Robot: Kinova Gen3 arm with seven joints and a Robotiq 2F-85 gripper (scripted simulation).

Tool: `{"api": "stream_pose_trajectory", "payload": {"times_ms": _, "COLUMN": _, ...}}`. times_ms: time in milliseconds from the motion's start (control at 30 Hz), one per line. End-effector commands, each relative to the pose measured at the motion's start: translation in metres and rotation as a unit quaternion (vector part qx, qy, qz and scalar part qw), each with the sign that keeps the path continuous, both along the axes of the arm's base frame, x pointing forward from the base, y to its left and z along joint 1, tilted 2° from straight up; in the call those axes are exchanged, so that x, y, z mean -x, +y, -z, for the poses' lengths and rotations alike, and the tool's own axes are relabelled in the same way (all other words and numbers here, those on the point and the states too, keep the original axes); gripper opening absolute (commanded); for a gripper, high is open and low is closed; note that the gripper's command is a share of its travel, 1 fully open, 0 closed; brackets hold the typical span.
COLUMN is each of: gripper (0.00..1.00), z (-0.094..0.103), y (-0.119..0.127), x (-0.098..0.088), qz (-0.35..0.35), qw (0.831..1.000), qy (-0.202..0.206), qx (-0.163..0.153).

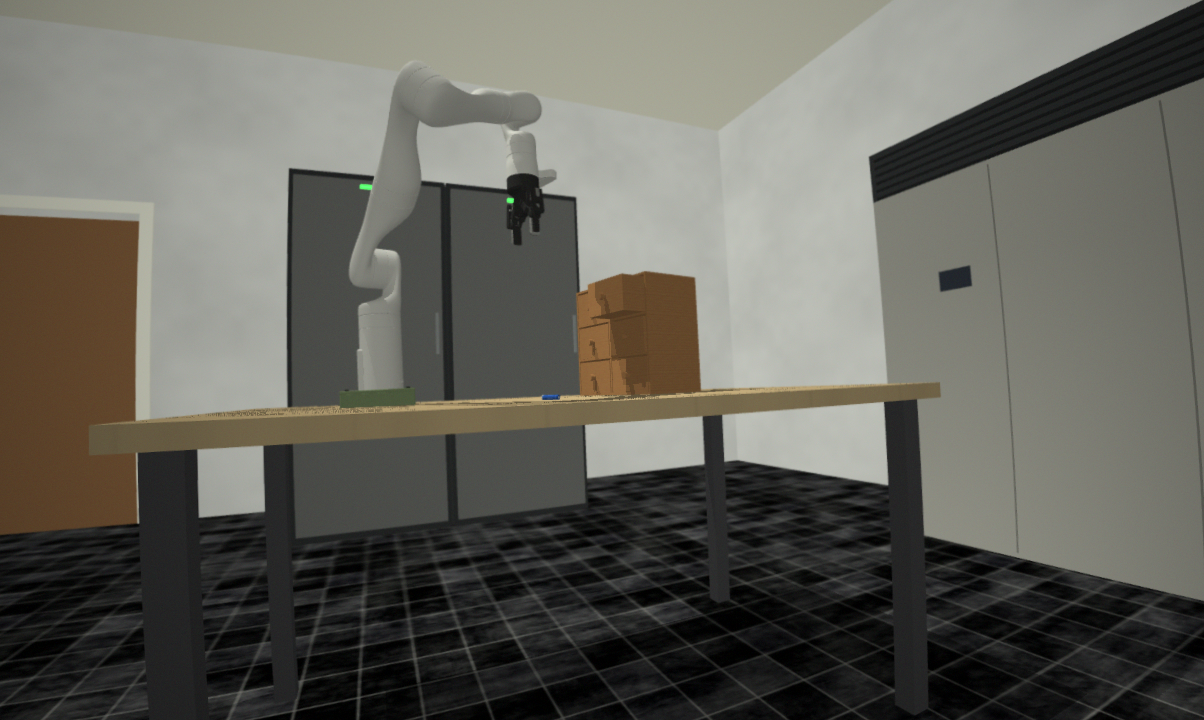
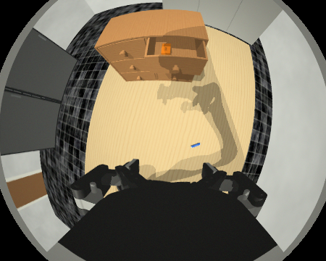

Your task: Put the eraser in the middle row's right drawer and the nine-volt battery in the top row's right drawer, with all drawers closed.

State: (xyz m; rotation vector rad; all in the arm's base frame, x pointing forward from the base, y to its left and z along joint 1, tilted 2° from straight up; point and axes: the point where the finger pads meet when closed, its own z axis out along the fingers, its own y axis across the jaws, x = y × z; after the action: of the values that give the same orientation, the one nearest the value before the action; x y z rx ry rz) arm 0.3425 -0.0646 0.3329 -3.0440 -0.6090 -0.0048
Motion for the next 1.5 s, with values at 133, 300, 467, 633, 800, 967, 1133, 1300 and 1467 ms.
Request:
{"api": "stream_pose_trajectory", "payload": {"times_ms": 133, "gripper": 1.00, "z": 0.003, "y": -0.001, "x": -0.001, "qz": 0.001, "qw": 1.000, "qy": -0.012, "qx": -0.005}}
{"api": "stream_pose_trajectory", "payload": {"times_ms": 300, "gripper": 1.00, "z": 0.007, "y": 0.001, "x": -0.004, "qz": 0.002, "qw": 0.999, "qy": -0.034, "qx": -0.015}}
{"api": "stream_pose_trajectory", "payload": {"times_ms": 467, "gripper": 1.00, "z": 0.012, "y": 0.003, "x": -0.008, "qz": 0.003, "qw": 0.998, "qy": -0.065, "qx": -0.027}}
{"api": "stream_pose_trajectory", "payload": {"times_ms": 633, "gripper": 1.00, "z": 0.017, "y": 0.005, "x": -0.011, "qz": 0.004, "qw": 0.995, "qy": -0.095, "qx": -0.040}}
{"api": "stream_pose_trajectory", "payload": {"times_ms": 800, "gripper": 1.00, "z": 0.024, "y": 0.007, "x": -0.016, "qz": 0.005, "qw": 0.990, "qy": -0.130, "qx": -0.055}}
{"api": "stream_pose_trajectory", "payload": {"times_ms": 967, "gripper": 1.00, "z": 0.032, "y": 0.010, "x": -0.022, "qz": 0.008, "qw": 0.981, "qy": -0.180, "qx": -0.075}}
{"api": "stream_pose_trajectory", "payload": {"times_ms": 1133, "gripper": 1.00, "z": 0.040, "y": 0.014, "x": -0.028, "qz": 0.010, "qw": 0.969, "qy": -0.228, "qx": -0.095}}
{"api": "stream_pose_trajectory", "payload": {"times_ms": 1300, "gripper": 1.00, "z": 0.044, "y": 0.016, "x": -0.030, "qz": 0.009, "qw": 0.963, "qy": -0.248, "qx": -0.106}}
{"api": "stream_pose_trajectory", "payload": {"times_ms": 1467, "gripper": 1.00, "z": 0.050, "y": 0.019, "x": -0.034, "qz": 0.010, "qw": 0.953, "qy": -0.278, "qx": -0.120}}
